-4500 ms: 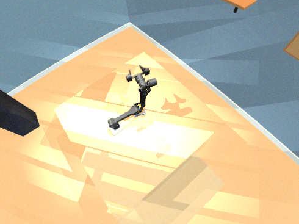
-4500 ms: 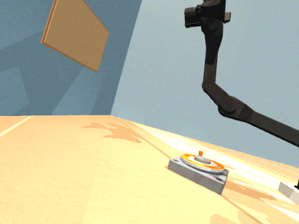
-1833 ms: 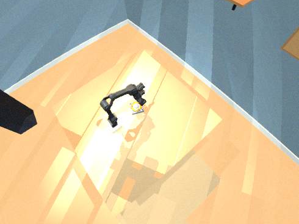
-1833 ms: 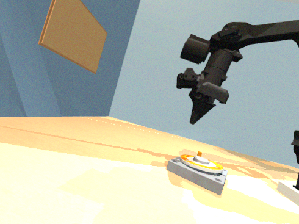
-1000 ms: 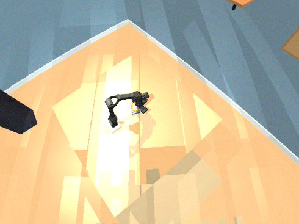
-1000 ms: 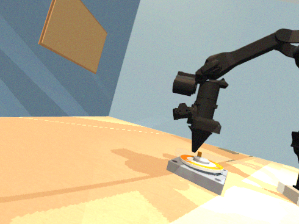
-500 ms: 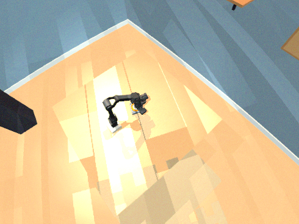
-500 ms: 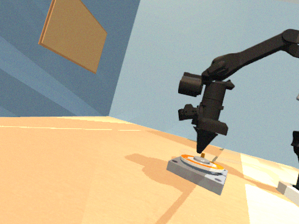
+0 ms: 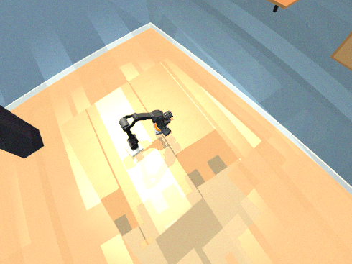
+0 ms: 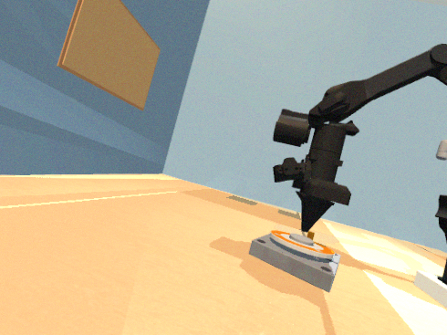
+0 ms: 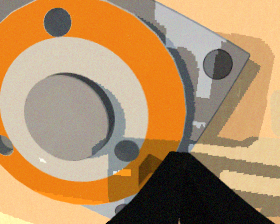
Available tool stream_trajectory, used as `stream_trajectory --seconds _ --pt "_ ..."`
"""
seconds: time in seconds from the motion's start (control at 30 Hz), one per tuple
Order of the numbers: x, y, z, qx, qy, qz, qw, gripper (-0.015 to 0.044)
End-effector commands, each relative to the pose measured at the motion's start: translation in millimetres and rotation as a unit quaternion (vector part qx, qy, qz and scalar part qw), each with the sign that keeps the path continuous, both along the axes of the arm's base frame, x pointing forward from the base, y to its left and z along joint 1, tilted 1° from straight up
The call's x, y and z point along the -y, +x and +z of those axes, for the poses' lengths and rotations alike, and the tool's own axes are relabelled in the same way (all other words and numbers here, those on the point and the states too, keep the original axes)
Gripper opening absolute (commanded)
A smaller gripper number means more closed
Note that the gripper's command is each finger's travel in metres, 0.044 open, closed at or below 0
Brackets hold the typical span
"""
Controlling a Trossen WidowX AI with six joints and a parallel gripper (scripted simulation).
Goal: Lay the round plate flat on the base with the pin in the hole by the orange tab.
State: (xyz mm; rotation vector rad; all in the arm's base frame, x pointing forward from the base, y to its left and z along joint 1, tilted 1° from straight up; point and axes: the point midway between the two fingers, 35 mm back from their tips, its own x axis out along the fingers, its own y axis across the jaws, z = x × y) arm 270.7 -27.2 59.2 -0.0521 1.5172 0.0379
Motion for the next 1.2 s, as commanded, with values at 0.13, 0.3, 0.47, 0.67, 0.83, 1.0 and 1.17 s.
stream_trajectory --seconds 0.13,0.3,0.47,0.67,0.83,1.0,1.17 --pt "-4 -12 -3 -0.007 0.002 0.002 1.000 0.0000" --pt "-7 -17 -3 -0.007 0.002 0.002 1.000 0.0000" --pt "-10 -22 -3 -0.008 0.002 0.002 1.000 0.0000" --pt "-17 -29 -2 -0.008 0.002 0.002 1.000 0.0000" --pt "-22 -33 -1 -0.008 0.003 0.002 1.000 0.0000" --pt "-28 -37 0 -0.008 0.003 0.002 1.000 0.0000" --pt "-33 -39 0 -0.008 0.003 0.002 1.000 0.0000"
